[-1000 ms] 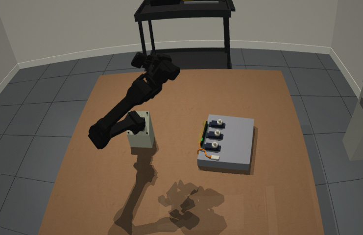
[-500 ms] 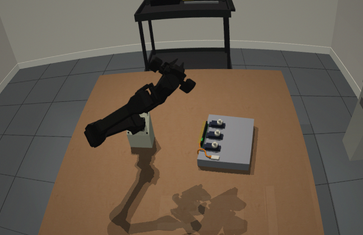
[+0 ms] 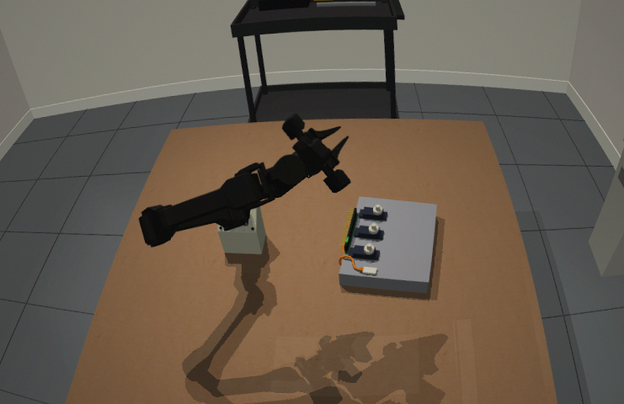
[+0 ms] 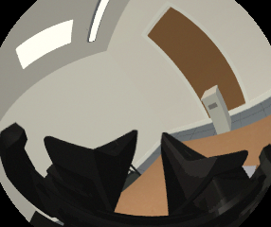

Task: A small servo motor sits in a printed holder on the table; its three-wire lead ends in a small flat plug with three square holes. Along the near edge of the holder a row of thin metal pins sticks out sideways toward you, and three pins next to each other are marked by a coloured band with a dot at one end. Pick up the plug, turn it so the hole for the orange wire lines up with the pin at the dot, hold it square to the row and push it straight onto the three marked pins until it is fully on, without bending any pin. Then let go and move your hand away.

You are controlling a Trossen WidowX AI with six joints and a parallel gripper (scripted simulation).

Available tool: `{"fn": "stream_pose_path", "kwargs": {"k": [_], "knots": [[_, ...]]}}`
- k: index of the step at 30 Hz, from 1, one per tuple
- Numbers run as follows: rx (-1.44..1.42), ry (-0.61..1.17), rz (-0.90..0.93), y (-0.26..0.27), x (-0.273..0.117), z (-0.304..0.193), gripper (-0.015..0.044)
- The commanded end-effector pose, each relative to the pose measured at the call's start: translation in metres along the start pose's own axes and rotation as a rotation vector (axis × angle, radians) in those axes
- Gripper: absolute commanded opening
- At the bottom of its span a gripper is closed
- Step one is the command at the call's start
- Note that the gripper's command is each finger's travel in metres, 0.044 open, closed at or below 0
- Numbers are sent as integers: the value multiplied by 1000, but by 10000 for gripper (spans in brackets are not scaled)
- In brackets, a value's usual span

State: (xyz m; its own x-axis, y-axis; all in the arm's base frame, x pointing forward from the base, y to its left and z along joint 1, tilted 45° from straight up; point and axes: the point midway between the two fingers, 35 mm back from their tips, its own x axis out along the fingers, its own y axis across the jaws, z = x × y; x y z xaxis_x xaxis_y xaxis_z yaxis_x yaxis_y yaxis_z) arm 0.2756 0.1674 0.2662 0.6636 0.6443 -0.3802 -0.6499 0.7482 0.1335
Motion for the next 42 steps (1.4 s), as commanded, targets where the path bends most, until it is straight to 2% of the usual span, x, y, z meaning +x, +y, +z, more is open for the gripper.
{"fn": "stream_pose_path", "kwargs": {"k": [1, 13, 26, 31, 42], "knots": [[1, -61, -85, -19, -7, 8, 115], [-4, -264, -389, -85, -42, 30, 115], [-10, -481, -725, -141, -104, 45, 115], [34, -412, -753, -153, -95, 37, 115], [193, -87, -887, -197, -61, -7, 115]]}}
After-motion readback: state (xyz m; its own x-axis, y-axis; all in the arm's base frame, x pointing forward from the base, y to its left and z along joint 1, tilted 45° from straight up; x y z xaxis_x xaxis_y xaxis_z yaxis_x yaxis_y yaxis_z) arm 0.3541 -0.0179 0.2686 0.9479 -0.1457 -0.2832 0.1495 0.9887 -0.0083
